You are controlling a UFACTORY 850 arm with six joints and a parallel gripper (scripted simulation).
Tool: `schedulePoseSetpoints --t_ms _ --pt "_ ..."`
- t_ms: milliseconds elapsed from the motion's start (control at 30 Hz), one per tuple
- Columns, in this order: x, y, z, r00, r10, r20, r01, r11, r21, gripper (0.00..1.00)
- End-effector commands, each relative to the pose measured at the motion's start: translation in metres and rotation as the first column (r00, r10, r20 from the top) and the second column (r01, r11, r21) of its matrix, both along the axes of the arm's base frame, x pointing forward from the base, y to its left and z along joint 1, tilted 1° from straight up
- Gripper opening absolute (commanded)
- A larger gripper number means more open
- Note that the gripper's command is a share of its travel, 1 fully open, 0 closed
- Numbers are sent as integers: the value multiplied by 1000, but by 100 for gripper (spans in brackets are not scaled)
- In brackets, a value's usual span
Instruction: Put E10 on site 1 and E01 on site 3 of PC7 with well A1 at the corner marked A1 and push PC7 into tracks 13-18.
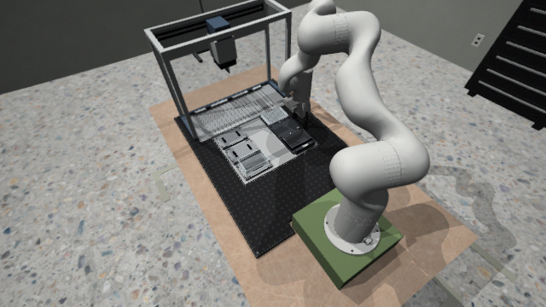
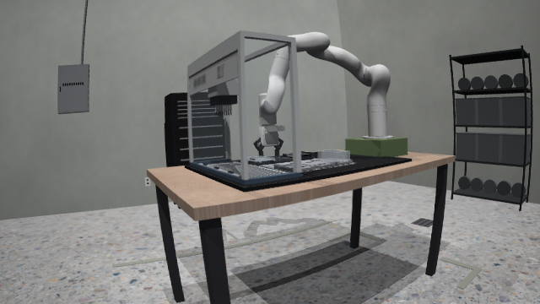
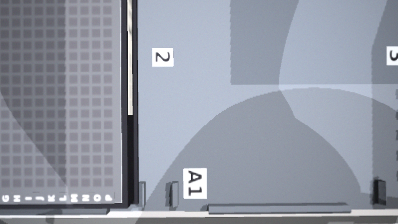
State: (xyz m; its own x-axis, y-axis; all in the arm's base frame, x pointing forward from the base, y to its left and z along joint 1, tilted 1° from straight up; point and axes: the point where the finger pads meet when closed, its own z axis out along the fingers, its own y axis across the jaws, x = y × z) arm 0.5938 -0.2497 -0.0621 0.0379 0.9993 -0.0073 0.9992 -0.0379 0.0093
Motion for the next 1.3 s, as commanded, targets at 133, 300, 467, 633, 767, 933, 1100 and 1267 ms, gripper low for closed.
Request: schedulePoseSetpoints --t_ms 133,300,467,633,767,933,1100,1267 --pt "1 -5 1 1000 0 2 0 1000 -1 100" --pt "1 -7 1 1000 0 2 0 1000 -1 100" --pt "1 -11 1 1000 0 2 0 1000 -1 100" --pt "0 -14 1 1000 0 2 0 1000 -1 100" --pt "0 -17 1 1000 0 2 0 1000 -1 100" --pt "0 -19 1 1000 0 2 0 1000 -1 100" --pt "0 -22 1 1000 0 2 0 1000 -1 100" --pt "0 -25 1 1000 0 2 0 1000 -1 100"
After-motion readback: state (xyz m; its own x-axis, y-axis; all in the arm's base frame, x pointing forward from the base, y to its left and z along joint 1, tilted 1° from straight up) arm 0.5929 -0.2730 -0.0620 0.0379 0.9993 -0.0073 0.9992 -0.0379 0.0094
